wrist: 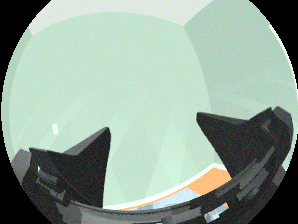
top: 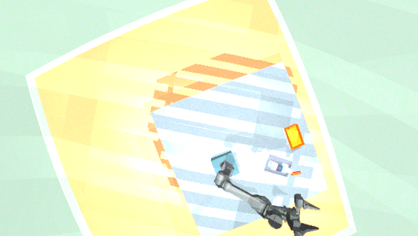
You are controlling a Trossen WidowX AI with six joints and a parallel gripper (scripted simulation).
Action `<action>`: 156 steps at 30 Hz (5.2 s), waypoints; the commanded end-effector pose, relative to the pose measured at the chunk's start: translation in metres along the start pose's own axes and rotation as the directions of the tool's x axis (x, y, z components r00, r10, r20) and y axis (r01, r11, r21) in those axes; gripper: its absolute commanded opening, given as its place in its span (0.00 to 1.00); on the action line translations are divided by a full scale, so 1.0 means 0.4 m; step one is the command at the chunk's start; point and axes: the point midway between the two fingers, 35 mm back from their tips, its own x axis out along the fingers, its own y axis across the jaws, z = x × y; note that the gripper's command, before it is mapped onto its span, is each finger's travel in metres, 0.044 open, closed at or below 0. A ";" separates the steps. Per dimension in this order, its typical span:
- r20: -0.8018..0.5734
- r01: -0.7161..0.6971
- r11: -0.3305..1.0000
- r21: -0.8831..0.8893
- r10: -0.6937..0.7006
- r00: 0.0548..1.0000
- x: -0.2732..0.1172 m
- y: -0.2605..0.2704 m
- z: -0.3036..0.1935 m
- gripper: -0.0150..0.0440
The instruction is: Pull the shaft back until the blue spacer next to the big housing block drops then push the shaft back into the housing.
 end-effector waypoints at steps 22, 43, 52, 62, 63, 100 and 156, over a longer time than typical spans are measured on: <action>-0.899 0.308 0.940 0.147 -0.003 0.438 -0.009 -0.014 -0.906 1.00; -0.920 0.330 0.935 -0.127 0.013 -0.392 -0.385 0.117 -1.267 1.00; -0.920 0.330 0.935 -0.127 0.013 -0.392 -0.387 0.113 -1.266 1.00; -0.920 0.330 0.935 -0.127 0.013 -0.392 -0.387 0.113 -1.266 1.00; -0.920 0.330 0.935 -0.127 0.013 -0.392 -0.387 0.113 -1.266 1.00; -0.926 -0.897 -0.250 0.364 0.010 -0.378 -0.379 0.113 -1.263 1.00; -0.920 -0.330 -0.935 0.128 0.013 -0.393 -0.413 0.113 -1.324 1.00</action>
